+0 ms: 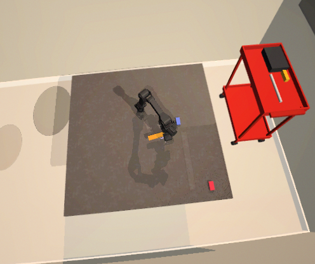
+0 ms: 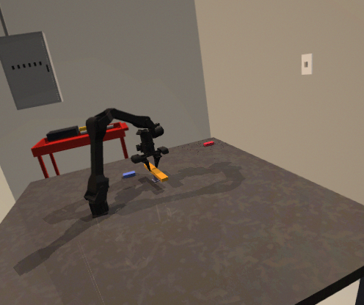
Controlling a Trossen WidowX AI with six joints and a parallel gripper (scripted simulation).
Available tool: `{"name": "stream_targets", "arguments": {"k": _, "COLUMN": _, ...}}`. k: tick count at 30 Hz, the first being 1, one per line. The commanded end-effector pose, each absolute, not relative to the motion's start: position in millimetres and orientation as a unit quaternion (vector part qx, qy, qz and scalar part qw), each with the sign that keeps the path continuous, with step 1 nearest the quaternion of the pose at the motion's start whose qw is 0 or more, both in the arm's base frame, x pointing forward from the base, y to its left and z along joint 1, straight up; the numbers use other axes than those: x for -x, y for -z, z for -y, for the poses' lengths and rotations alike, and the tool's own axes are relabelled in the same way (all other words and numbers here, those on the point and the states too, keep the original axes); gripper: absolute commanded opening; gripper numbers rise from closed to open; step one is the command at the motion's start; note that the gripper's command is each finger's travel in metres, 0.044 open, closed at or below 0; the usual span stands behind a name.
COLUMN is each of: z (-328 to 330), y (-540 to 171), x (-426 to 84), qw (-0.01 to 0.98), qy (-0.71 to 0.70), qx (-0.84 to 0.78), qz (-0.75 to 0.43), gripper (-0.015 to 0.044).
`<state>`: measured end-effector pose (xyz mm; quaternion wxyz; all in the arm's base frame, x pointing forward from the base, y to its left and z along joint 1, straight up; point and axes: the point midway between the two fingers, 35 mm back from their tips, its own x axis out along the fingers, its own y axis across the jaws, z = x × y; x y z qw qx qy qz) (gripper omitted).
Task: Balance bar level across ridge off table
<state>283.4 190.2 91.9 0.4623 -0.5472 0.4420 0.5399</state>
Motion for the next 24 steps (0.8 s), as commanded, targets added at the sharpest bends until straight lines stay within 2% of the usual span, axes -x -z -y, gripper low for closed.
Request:
{"name": "stream_targets", "arguments": {"k": 1, "z": -190.6, "y": -90.4, "x": -283.3, "qw": 0.463, "qy": -0.540, "qx": 0.547, "qz": -0.442, "gripper": 0.0000}}
{"name": "stream_targets", "arguments": {"k": 24, "z": -190.8, "y": -88.4, "x": -283.1, "qw": 0.463, "qy": -0.540, "qx": 0.547, "qz": -0.442, "gripper": 0.0000}}
